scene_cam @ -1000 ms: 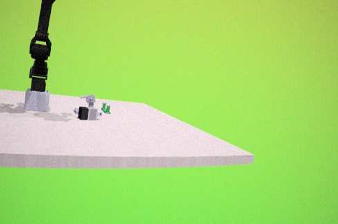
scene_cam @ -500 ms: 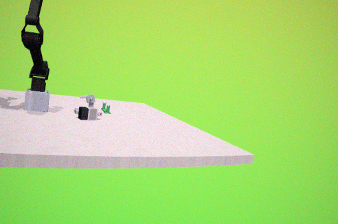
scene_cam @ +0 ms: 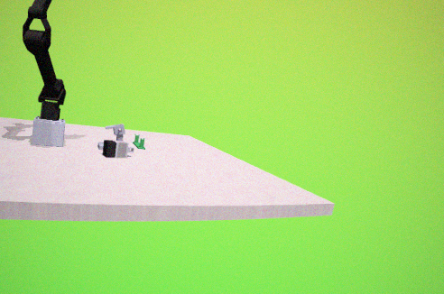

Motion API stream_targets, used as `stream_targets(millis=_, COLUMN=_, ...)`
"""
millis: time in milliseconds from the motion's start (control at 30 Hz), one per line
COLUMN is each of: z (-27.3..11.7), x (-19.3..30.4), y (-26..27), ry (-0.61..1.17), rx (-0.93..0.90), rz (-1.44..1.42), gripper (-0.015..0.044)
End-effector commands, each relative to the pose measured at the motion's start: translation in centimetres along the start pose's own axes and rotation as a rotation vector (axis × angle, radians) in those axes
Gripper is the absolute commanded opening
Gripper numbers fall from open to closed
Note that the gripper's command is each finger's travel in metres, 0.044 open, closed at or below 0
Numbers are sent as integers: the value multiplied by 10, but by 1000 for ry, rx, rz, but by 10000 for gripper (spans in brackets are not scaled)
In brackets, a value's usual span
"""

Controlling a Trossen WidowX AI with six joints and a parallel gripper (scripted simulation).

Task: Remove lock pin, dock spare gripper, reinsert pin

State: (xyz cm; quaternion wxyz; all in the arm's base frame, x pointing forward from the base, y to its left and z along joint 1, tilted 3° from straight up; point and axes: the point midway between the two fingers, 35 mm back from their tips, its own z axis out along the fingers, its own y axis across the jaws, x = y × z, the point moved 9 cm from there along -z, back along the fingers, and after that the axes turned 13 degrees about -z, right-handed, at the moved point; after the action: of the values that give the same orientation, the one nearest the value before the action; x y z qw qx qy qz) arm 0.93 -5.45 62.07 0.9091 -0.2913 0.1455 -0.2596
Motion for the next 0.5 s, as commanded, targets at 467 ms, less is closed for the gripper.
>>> stream_targets(millis=467, z=50, x=-39, y=163, ry=-32, rx=-557, rz=-224, gripper=300)
